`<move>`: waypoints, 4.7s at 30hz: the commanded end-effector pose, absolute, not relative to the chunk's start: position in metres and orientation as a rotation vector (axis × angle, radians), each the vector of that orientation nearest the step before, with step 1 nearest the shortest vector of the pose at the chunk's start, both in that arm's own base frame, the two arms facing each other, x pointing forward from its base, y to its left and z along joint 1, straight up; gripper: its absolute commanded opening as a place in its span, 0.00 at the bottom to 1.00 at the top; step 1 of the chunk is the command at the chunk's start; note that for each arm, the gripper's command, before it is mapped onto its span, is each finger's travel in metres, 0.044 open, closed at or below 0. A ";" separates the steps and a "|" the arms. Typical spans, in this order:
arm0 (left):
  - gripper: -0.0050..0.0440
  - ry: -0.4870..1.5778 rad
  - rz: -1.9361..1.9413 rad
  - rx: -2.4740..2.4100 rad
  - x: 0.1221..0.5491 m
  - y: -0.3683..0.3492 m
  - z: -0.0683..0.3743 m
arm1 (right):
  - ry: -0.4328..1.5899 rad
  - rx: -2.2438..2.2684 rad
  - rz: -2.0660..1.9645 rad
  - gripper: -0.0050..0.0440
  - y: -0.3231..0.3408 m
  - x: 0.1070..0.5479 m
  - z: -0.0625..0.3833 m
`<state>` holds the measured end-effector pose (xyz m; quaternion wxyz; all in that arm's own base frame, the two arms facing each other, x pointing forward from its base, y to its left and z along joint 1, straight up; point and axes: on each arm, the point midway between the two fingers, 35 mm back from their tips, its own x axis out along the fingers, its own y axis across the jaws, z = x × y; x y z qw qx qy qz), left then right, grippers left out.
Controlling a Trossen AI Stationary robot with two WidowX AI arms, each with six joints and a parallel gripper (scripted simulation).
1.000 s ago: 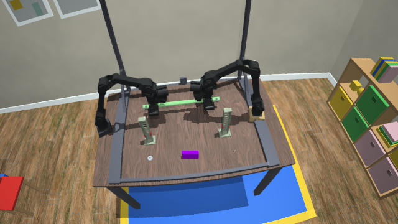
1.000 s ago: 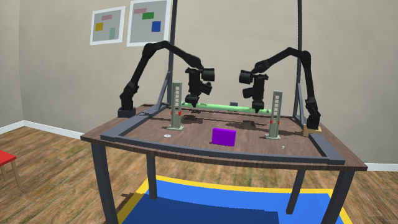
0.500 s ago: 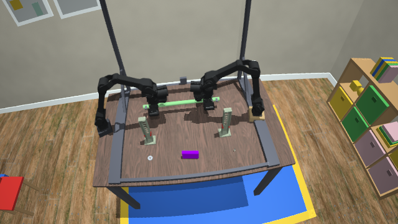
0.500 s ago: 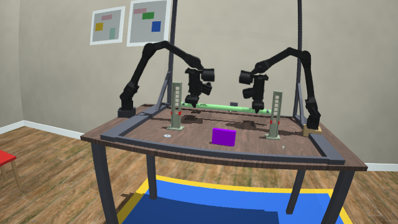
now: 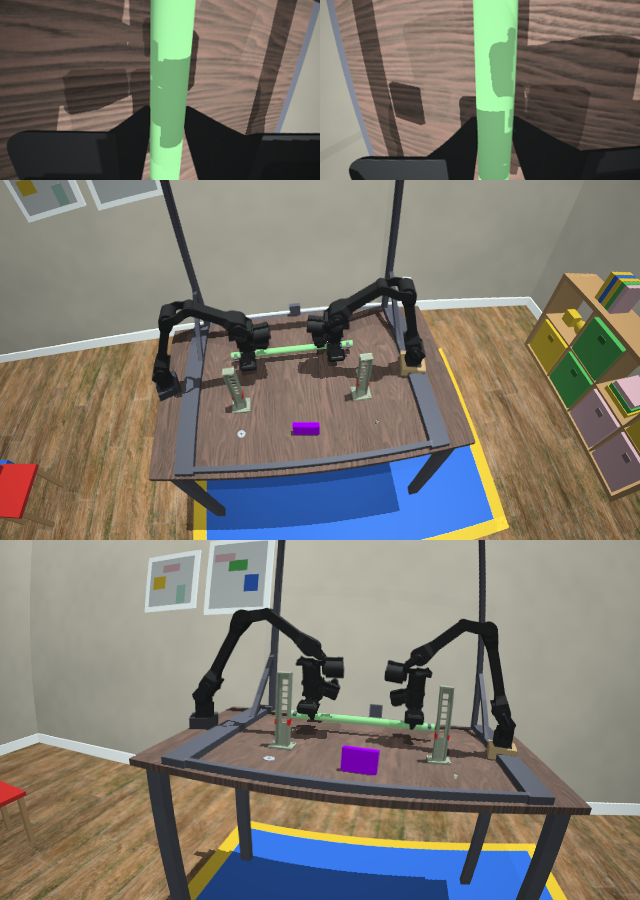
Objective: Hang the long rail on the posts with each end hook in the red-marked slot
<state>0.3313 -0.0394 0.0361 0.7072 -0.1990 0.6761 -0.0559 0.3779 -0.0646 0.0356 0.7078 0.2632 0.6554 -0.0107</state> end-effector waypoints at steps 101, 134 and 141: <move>0.00 1.478 -0.136 -0.443 0.335 -0.039 0.006 | 1.580 -0.022 -0.653 0.56 -0.030 0.397 0.038; 0.00 1.478 -0.136 -0.443 0.335 -0.039 0.006 | 1.602 -0.025 -0.655 0.56 -0.046 0.386 0.001; 0.00 1.478 -0.136 -0.443 0.335 -0.039 0.006 | 1.602 -0.025 -0.655 0.52 -0.046 0.386 0.001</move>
